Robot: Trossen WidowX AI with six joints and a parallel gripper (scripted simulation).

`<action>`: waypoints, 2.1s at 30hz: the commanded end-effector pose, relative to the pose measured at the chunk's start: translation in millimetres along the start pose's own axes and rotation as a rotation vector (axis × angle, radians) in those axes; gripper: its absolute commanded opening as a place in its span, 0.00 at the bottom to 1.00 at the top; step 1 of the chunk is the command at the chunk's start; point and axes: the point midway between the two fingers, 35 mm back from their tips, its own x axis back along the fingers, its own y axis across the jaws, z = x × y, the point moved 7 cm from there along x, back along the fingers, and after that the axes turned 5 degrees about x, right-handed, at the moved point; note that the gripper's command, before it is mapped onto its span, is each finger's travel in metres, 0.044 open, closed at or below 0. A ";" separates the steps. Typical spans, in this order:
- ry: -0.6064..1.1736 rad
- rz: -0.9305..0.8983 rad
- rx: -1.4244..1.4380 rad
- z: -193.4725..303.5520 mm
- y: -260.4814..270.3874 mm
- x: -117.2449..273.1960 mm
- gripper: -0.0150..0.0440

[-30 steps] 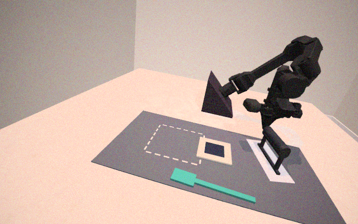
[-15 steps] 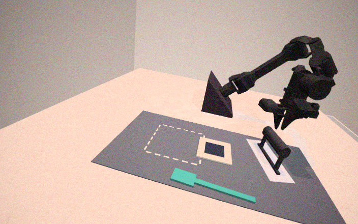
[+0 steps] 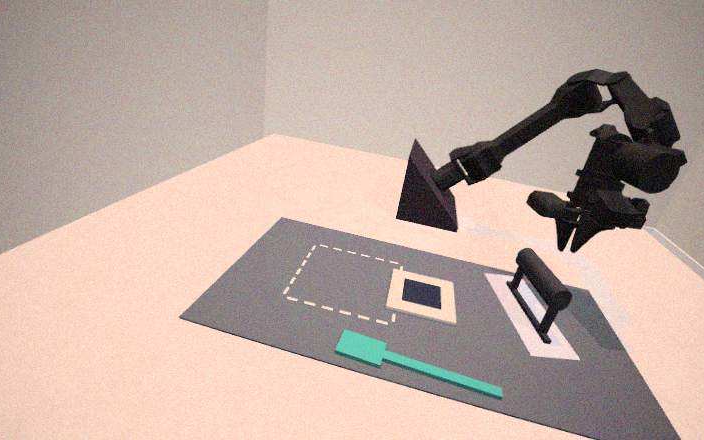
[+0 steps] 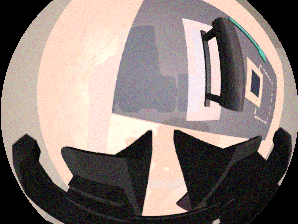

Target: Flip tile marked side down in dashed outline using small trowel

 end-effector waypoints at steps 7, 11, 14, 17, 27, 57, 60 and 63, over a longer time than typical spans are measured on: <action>0.000 0.000 0.000 0.0 0.0 0.0 0.42; 0.000 0.000 0.000 0.0 0.0 0.0 0.42; 0.000 0.000 0.000 0.0 0.0 0.0 0.42; 0.000 0.000 0.000 0.0 0.0 0.0 0.42; 0.000 0.000 0.000 0.0 0.0 0.0 0.25; -0.001 0.014 0.004 -76.9 -93.5 30.1 0.71; -0.001 0.014 0.004 -77.2 -93.6 26.4 0.71; -0.001 0.014 0.004 -77.5 -93.8 21.7 0.71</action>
